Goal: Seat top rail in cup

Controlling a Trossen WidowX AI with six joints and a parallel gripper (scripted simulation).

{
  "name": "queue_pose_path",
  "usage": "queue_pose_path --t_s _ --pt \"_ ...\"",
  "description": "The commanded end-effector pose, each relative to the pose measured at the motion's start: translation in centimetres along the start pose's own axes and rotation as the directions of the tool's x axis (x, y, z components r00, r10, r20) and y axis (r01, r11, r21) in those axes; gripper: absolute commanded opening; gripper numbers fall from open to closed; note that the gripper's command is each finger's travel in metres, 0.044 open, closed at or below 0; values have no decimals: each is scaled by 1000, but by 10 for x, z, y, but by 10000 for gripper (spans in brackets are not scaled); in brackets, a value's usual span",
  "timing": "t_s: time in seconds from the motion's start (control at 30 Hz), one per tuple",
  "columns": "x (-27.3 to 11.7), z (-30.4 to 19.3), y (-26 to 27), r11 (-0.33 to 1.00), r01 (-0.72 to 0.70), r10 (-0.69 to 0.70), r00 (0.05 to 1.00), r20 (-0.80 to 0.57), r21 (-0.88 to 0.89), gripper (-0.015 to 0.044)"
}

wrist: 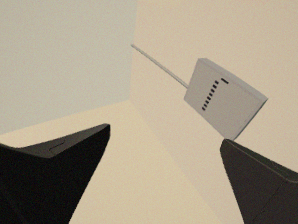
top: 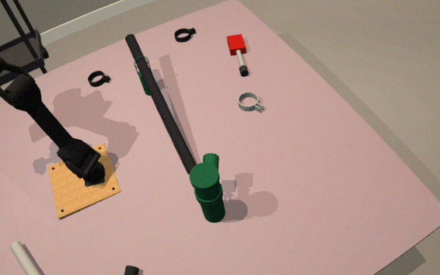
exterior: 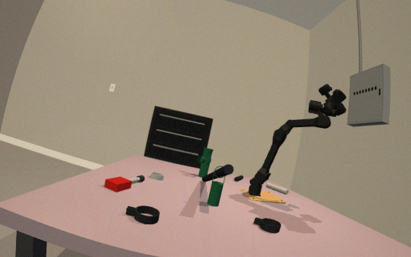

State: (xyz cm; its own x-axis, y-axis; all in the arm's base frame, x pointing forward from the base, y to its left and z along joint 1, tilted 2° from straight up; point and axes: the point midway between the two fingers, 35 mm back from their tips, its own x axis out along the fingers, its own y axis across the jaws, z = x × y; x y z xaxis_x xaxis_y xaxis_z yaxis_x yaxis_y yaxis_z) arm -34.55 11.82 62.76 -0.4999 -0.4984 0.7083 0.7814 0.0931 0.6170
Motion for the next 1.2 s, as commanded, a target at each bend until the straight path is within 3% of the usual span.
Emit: queue_pose_path --t_s 0.0,0.33,0.53,0.83,1.17 --pt "-1 1 1 1000 2 -2 1000 3 -4 426" --pt "-59 63 42 968 147 -91 961 263 -202 440" --pt "-123 112 84 868 360 -132 831 540 -343 440" --pt "-240 147 161 616 715 -92 482 871 -331 440" --pt "-377 112 255 305 952 68 -36 997 14 440"
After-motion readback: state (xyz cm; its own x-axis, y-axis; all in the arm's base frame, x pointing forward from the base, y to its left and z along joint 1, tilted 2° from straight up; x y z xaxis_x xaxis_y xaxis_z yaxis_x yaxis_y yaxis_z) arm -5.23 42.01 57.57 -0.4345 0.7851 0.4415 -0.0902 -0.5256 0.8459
